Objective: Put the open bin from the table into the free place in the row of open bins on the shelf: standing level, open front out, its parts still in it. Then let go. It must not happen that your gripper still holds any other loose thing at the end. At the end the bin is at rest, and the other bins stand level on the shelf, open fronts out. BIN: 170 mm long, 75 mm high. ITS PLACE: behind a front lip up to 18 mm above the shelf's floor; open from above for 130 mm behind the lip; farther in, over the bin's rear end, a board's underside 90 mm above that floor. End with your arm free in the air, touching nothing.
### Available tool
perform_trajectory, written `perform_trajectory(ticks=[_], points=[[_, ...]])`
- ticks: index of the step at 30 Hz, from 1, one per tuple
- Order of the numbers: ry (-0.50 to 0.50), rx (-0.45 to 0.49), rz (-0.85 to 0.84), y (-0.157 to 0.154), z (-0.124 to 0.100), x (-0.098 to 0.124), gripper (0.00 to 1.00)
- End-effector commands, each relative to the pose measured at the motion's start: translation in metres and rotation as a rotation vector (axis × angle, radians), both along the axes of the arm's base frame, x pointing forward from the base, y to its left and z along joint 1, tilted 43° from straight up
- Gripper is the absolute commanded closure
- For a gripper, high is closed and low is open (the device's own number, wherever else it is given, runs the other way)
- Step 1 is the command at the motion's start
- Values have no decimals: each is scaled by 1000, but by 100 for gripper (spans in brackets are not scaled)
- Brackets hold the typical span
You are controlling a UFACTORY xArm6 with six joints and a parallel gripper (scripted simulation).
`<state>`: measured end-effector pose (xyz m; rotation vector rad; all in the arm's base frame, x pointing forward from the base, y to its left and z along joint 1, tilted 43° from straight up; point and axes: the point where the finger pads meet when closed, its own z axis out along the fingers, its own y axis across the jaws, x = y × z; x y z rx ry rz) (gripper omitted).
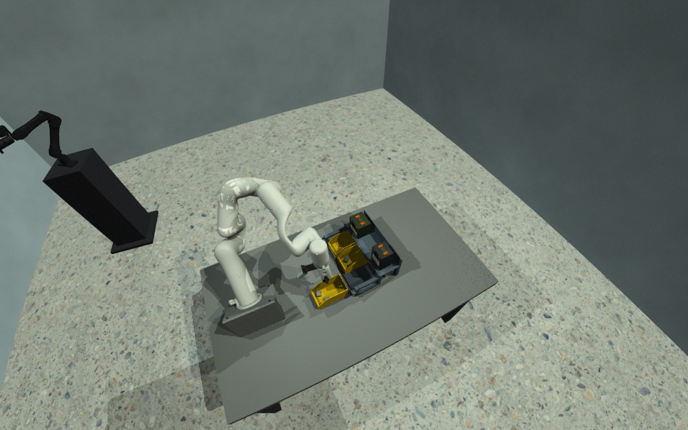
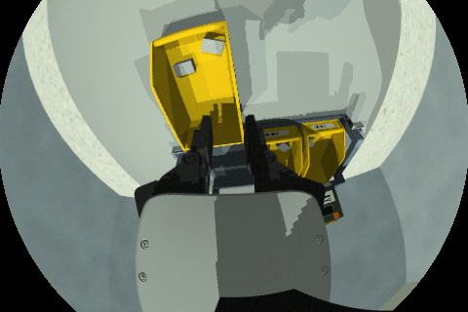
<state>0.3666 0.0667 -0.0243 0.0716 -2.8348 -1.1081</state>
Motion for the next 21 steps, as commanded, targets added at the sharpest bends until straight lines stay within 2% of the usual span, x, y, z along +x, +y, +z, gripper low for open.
perform_trajectory(ticks=[1,9,14,21], points=[[74,-13,-60,-1,-4,15,67],[74,-13,-60,-1,-4,15,67],[245,-42,-249,-6,-20,67,67],[245,-42,-249,-6,-20,67,67]])
